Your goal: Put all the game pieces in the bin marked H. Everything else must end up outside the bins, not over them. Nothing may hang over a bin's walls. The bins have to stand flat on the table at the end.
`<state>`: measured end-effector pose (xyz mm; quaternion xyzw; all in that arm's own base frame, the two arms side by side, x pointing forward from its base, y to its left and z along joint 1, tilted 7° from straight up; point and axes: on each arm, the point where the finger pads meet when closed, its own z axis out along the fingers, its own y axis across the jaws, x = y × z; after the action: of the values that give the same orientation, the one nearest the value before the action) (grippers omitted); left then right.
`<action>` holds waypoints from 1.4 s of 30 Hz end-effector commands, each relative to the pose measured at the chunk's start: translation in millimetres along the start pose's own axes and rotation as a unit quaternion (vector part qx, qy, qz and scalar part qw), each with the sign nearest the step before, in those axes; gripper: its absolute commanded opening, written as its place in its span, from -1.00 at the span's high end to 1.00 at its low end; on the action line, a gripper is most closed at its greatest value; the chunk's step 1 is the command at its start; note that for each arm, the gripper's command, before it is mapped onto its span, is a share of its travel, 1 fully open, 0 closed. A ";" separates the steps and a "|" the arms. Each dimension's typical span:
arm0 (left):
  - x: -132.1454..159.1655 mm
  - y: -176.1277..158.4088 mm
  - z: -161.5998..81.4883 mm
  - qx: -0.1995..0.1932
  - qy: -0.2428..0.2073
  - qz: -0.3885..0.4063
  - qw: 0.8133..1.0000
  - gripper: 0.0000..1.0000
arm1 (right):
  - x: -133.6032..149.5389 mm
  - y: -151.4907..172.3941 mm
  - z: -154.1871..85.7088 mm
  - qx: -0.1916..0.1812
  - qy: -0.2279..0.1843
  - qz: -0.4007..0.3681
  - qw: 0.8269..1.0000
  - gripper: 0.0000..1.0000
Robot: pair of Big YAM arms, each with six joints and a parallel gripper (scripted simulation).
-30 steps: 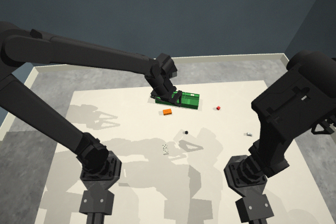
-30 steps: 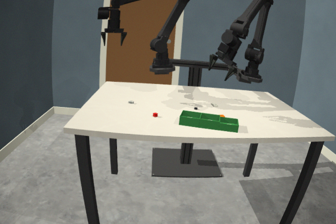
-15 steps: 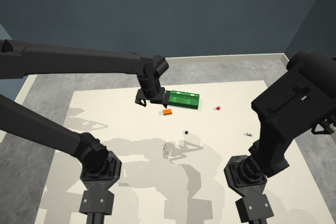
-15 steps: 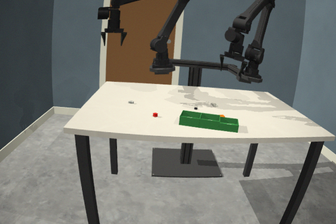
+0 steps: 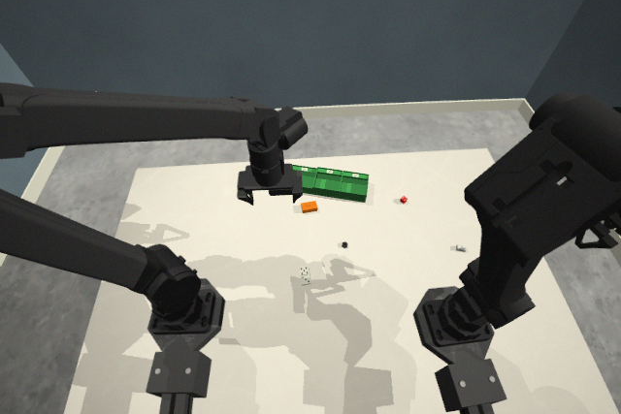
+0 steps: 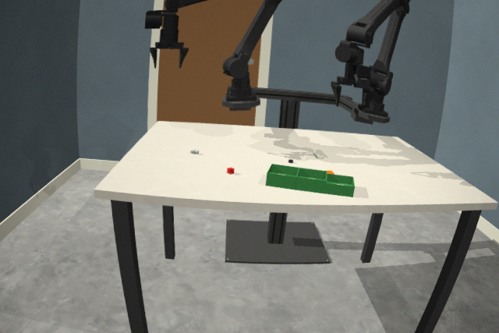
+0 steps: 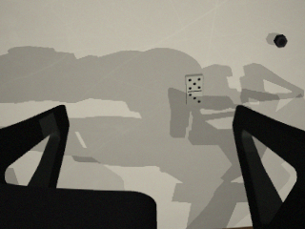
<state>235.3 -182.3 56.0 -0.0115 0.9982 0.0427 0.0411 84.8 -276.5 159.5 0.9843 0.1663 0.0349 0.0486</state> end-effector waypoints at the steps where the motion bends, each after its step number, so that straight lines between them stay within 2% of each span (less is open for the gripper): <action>1: -18.1 -17.3 -16.2 0.014 -0.018 -0.013 1.000 -1.00 | -2.4 -4.9 -4.6 -0.001 0.000 0.009 1.000 -1.00; 42: -20.5 -21.4 -17.1 0.013 -0.017 -0.010 1.000 -1.00 | -2.4 -4.9 -4.6 -0.001 0.000 0.009 1.000 -1.00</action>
<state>238.8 -185.9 56.8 -0.0200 0.9980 0.0425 0.0416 84.8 -276.5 159.5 0.9843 0.1663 0.0349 0.0486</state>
